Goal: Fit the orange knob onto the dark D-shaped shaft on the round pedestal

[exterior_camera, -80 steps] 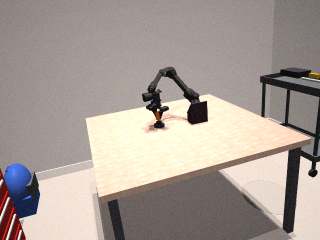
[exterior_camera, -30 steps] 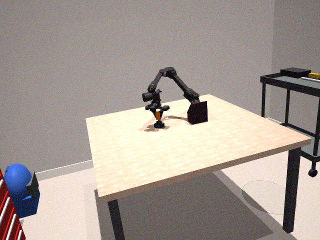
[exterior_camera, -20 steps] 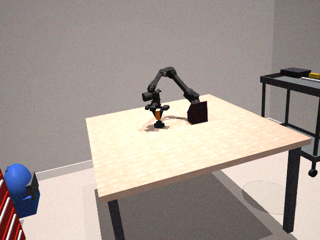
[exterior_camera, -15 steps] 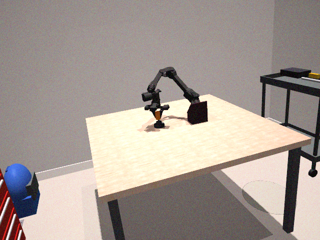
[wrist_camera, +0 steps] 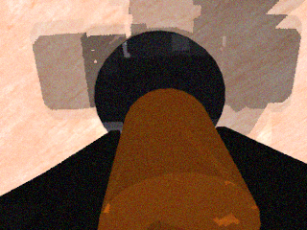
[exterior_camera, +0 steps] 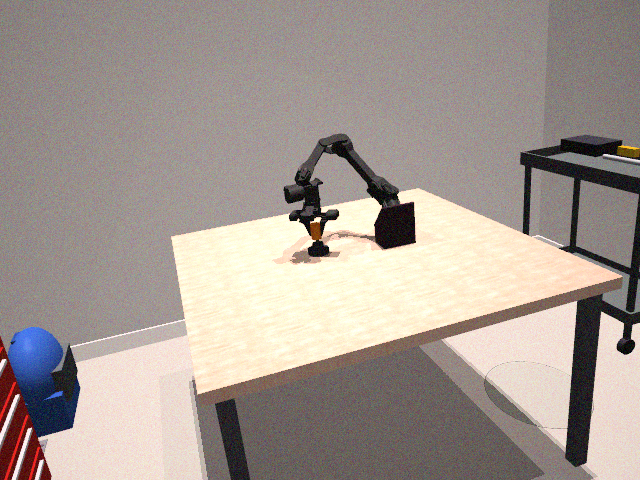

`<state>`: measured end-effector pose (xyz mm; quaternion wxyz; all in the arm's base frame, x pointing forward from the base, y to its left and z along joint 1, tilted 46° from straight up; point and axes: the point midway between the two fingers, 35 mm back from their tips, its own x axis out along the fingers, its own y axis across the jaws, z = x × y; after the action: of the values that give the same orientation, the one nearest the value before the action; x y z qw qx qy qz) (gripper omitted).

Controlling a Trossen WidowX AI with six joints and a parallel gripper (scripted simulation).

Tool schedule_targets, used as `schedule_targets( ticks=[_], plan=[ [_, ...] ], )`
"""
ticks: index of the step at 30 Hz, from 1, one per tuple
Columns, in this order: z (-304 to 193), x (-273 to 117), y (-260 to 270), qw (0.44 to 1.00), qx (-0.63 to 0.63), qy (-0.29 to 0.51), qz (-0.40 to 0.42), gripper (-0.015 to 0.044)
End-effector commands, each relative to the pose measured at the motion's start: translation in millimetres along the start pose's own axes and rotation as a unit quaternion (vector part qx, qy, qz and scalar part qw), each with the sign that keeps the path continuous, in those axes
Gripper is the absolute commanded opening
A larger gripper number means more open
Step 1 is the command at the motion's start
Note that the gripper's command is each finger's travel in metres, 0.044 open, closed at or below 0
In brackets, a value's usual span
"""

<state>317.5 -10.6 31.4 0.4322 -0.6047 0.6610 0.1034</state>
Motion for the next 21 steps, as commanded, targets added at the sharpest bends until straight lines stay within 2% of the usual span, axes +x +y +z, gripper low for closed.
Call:
schedule_targets(
  ticks=[1, 21],
  plan=[
    [-0.7, 0.0, 2.8, 1.000, -0.003, 0.000, 0.000, 0.0000],
    [0.2, -1.1, 0.4, 1.000, -0.003, 0.000, 0.000, 0.0000]
  ],
)
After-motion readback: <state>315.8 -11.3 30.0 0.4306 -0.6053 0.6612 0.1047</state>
